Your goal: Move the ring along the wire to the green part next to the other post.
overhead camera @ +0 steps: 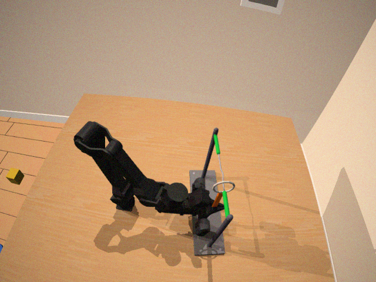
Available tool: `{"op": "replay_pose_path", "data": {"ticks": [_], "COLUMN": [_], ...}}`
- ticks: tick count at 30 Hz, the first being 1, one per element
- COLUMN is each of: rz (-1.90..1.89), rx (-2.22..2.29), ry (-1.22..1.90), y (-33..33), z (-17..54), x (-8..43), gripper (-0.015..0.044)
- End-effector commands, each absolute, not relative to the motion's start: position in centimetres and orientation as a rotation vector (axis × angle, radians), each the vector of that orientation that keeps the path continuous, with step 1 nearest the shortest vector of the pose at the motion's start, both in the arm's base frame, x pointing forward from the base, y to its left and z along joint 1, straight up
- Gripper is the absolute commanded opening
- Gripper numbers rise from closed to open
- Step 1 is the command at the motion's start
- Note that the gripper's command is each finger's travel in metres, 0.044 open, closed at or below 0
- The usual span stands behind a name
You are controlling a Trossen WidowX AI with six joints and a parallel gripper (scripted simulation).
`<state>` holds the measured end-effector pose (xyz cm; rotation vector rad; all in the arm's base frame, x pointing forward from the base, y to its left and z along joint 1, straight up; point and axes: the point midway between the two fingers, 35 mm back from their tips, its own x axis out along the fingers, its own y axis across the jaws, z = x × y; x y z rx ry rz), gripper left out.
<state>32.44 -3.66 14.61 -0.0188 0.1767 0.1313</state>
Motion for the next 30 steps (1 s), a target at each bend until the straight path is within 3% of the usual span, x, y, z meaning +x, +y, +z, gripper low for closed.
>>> {"op": "replay_pose_path", "data": {"ticks": [1, 30], "rz": [0.121, 0.095], "rx": [-0.017, -0.034], "ry": [0.170, 0.172], "y": [-3.3, -0.7], "z": [14.9, 14.9], "x": [32.4, 32.3], "gripper": [-0.0150, -0.0150]}}
